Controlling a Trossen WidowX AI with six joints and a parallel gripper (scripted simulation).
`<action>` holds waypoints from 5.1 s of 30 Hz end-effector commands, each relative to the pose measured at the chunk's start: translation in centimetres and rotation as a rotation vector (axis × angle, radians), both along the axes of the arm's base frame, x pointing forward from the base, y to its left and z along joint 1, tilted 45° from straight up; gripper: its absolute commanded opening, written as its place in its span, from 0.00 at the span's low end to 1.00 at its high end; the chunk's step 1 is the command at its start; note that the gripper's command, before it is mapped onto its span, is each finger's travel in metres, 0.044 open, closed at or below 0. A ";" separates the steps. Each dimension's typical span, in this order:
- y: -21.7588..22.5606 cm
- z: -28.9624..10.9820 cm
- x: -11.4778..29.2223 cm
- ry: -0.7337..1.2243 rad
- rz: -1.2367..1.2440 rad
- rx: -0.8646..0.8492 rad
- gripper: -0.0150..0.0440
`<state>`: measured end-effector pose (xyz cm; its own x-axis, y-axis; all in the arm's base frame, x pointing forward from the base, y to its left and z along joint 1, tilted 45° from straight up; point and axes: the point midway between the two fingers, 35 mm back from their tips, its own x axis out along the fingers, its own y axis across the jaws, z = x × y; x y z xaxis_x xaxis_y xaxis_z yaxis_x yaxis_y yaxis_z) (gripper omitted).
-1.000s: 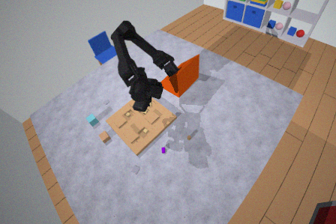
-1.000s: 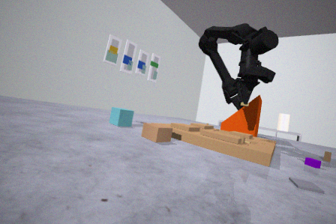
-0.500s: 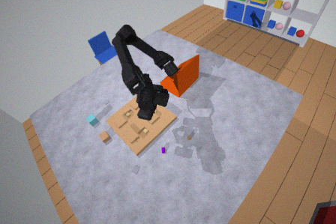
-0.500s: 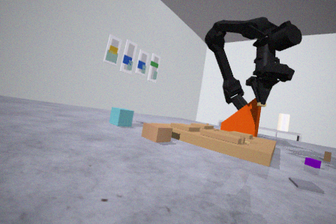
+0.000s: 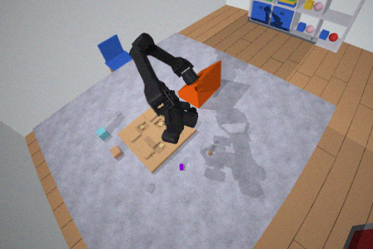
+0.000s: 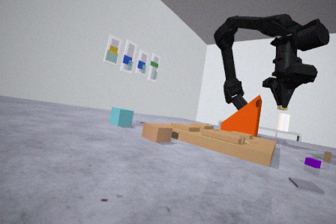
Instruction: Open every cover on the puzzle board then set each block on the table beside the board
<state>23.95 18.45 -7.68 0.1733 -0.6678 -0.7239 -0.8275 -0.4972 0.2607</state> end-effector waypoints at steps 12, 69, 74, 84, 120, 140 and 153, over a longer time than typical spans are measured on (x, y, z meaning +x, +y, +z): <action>3.3 -4.7 -1.0 -0.001 -0.008 0.000 0.39; -1.5 -12.0 0.4 -0.003 -0.008 -0.003 0.39; -2.1 -12.5 0.4 -0.004 -0.008 -0.004 0.39; -3.3 -13.6 0.5 -0.004 -0.009 -0.006 0.39; 0.6 -9.8 -0.2 -0.003 -0.010 0.001 1.00; -0.8 -3.6 1.6 -0.448 -0.497 0.125 0.51; -5.9 1.9 3.4 -1.065 -1.171 0.285 0.25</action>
